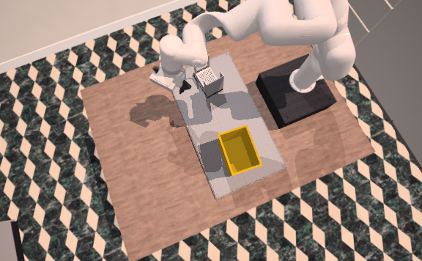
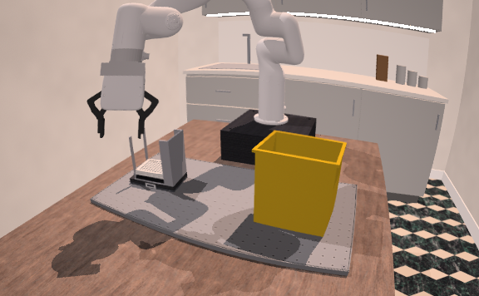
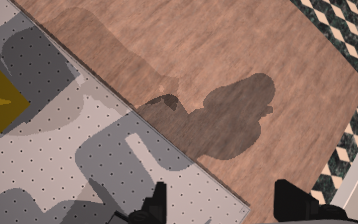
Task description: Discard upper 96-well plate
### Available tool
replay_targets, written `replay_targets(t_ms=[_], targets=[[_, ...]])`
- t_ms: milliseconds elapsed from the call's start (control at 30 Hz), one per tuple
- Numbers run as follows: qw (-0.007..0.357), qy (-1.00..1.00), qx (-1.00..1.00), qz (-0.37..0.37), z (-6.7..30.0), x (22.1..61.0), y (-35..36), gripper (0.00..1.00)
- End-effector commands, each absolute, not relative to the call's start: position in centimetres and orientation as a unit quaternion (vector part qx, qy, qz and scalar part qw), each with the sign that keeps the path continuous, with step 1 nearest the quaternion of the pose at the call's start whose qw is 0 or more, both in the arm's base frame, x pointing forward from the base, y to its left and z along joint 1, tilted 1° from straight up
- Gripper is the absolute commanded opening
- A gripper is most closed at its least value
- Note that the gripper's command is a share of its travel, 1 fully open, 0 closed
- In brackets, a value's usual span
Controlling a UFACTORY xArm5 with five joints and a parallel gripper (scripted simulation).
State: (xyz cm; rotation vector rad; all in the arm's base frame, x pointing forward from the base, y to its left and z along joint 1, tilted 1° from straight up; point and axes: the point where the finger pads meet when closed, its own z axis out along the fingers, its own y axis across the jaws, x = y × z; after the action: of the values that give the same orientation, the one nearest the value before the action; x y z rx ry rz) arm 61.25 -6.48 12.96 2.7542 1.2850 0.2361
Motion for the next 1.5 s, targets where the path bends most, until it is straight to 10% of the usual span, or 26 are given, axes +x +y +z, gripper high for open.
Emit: replay_targets(t_ms=[0, 1467], targets=[[0.048, 0.421, 0.902, 0.079, 13.2, 61.4, -6.5, 1.0], [0.013, 0.216, 0.975, 0.047, 20.5, 52.2, -2.9, 1.0]])
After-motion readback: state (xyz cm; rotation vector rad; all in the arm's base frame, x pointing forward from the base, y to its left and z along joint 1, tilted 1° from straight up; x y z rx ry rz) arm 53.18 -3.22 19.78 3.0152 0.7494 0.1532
